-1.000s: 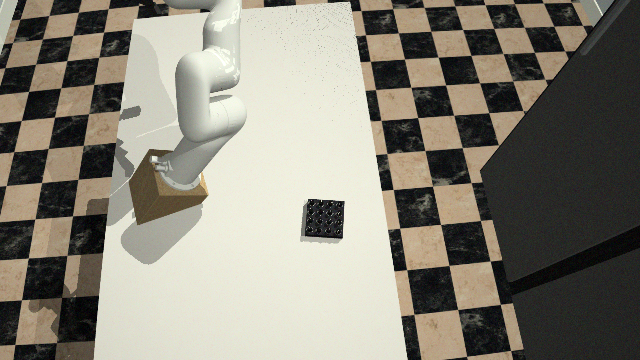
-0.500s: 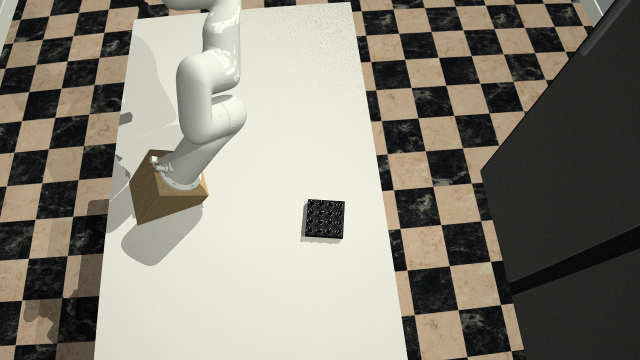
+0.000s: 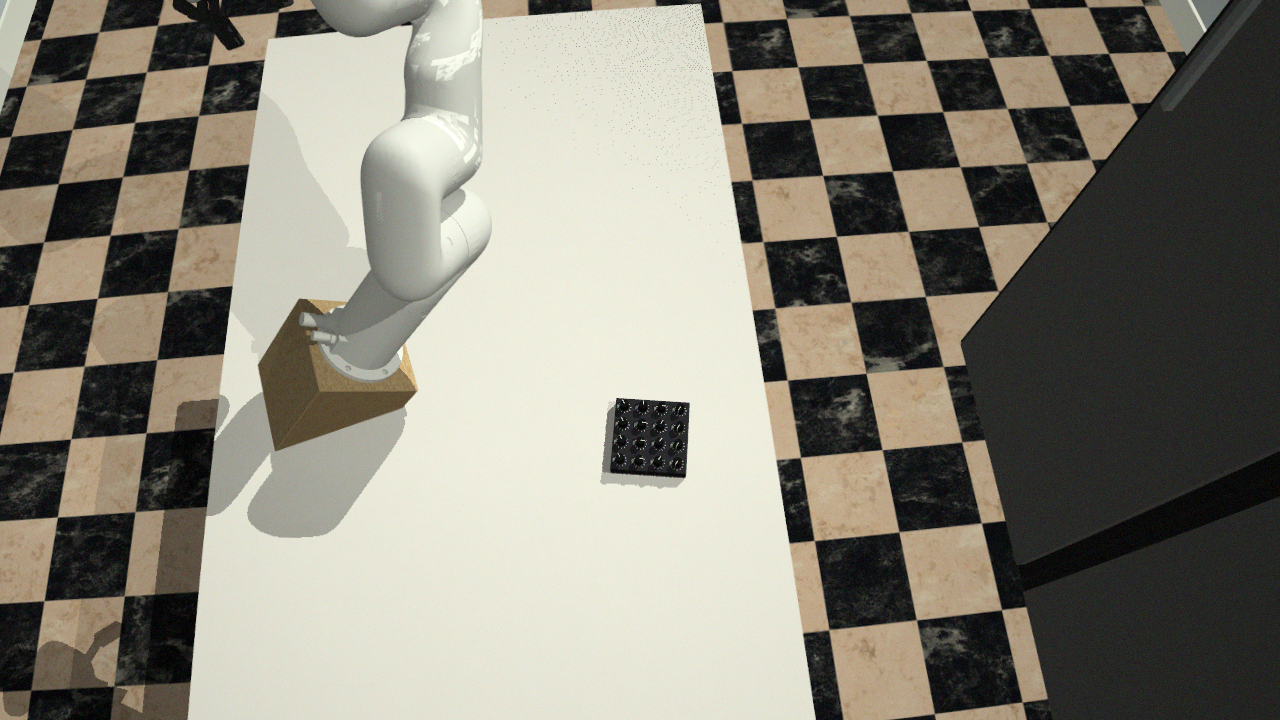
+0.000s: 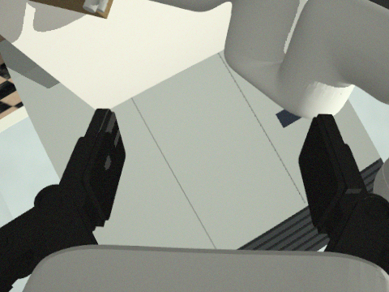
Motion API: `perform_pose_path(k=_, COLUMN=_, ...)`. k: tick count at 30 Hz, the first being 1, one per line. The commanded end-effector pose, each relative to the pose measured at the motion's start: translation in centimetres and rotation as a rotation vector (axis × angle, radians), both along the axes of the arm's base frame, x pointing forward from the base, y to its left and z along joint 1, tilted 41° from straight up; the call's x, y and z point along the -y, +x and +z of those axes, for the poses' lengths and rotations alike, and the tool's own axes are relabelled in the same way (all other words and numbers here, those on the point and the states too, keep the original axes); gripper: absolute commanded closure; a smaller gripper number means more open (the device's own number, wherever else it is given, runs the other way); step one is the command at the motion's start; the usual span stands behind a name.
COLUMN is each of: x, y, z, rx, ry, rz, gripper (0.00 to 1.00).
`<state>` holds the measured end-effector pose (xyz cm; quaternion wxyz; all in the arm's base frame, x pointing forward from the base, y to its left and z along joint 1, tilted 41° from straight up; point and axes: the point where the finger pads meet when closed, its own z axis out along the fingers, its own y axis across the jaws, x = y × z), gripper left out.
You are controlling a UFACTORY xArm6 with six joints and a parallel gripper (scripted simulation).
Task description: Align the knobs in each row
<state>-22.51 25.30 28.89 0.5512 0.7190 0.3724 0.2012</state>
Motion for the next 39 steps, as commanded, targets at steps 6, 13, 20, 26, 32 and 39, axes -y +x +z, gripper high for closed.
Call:
perform_pose_path(k=6, x=4.3, y=-3.9, z=-0.5, rx=-0.115, ry=-0.02, rz=0.149, gripper=0.0)
perform_pose_path(k=13, x=9.1, y=-6.7, z=-1.0, rx=-0.218, ry=-0.058, rz=0.29, gripper=0.0)
perform_pose_path(k=20, x=13.3, y=-8.5, z=-1.4, rx=-0.3, ry=-0.098, rz=0.404, gripper=0.0)
perform_pose_path(k=26, x=16.8, y=-9.5, z=-1.6, rx=-0.362, ry=-0.134, rz=0.494, gripper=0.0)
perform_pose_path(k=32, x=20.7, y=-10.2, z=-1.9, rx=-0.427, ry=-0.178, rz=0.589, gripper=0.0)
perform_pose_path(k=39, x=24.7, y=-10.5, z=-2.2, rx=-0.49, ry=-0.228, rz=0.683, gripper=0.0)
